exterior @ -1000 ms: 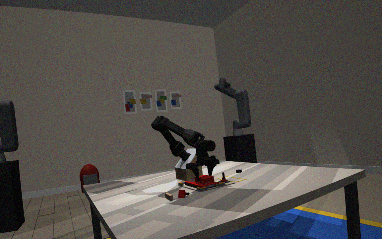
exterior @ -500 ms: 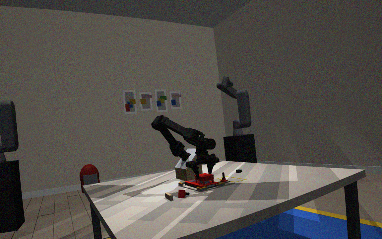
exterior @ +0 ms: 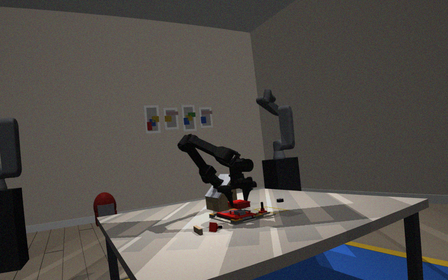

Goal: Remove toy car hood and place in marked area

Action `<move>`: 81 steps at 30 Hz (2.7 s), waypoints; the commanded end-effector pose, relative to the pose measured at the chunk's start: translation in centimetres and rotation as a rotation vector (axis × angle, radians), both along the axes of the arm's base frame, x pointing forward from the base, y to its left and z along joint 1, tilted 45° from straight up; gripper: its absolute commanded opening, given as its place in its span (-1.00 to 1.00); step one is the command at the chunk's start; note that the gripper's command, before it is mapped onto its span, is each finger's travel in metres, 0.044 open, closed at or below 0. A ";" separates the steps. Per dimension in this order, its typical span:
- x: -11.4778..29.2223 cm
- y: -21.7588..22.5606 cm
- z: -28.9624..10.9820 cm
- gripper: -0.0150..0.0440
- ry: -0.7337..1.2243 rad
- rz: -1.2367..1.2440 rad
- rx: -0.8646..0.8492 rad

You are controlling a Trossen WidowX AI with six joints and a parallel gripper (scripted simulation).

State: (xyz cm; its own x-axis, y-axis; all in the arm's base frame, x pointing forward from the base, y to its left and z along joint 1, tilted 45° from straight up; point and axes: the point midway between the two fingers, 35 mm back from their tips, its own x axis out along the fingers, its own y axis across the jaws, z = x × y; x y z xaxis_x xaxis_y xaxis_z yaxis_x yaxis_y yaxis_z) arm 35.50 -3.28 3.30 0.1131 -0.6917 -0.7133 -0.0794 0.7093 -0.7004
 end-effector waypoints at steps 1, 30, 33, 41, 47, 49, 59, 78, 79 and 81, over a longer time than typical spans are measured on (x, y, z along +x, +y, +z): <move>0.1 1.4 1.5 -0.49 -0.015 0.002 0.007; -3.0 12.9 -7.3 -0.49 -0.006 0.009 0.035; -3.8 14.2 -8.6 -0.49 -0.007 0.008 0.033; -6.4 17.2 -11.9 -0.49 -0.013 0.002 0.020; -6.7 17.4 -12.2 -0.49 -0.013 0.002 0.018; -6.7 17.3 -12.3 -0.49 -0.013 0.002 0.018; -6.5 16.8 -12.9 -0.49 -0.013 0.002 0.019; -6.2 15.7 -14.1 -0.49 -0.014 0.003 0.019; -6.2 15.7 -14.2 -0.49 -0.014 0.003 0.019; -6.2 15.6 -14.3 -0.49 -0.014 0.003 0.019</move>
